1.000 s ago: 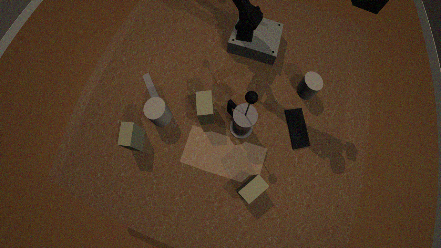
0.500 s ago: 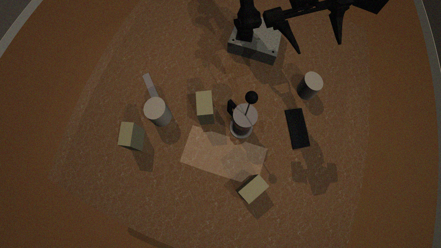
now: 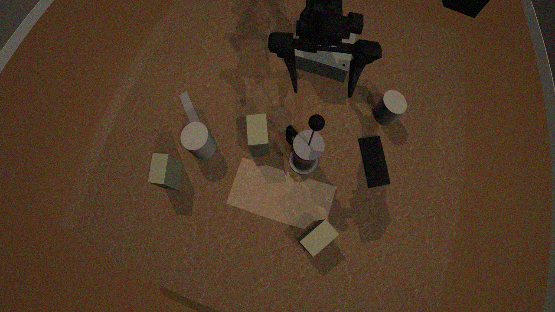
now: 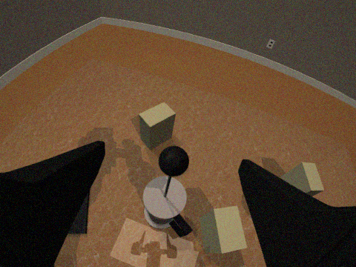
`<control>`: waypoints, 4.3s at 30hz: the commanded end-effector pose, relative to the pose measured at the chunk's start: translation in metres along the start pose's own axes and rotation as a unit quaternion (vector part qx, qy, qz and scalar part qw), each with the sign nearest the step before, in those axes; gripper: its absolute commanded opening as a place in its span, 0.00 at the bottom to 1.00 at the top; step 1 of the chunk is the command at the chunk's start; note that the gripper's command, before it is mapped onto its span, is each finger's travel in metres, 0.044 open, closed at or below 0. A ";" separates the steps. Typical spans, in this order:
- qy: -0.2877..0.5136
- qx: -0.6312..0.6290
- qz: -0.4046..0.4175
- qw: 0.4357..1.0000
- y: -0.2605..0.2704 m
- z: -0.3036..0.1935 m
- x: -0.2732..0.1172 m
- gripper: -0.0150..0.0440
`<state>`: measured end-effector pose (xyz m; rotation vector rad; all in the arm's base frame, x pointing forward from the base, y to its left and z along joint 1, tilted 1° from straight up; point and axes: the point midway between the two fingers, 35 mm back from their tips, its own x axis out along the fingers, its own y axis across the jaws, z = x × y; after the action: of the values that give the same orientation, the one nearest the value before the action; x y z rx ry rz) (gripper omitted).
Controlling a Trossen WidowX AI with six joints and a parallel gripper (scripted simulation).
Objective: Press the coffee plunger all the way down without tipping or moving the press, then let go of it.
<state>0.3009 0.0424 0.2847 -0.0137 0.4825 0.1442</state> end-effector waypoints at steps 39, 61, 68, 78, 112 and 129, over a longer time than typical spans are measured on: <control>0.005 -0.005 -0.007 1.000 -0.004 -0.031 0.056 0.78; 0.004 -0.005 -0.007 1.000 -0.004 -0.035 0.060 0.46; 0.004 -0.005 -0.007 1.000 -0.005 -0.043 0.068 0.46; 0.004 -0.005 -0.007 1.000 -0.005 -0.056 0.079 0.46; 0.004 -0.005 -0.007 1.000 -0.006 -0.100 0.113 0.46; 0.004 -0.005 -0.007 1.000 -0.005 -0.110 0.133 0.46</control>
<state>0.3712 0.0505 0.1526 -0.0191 0.4125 0.1358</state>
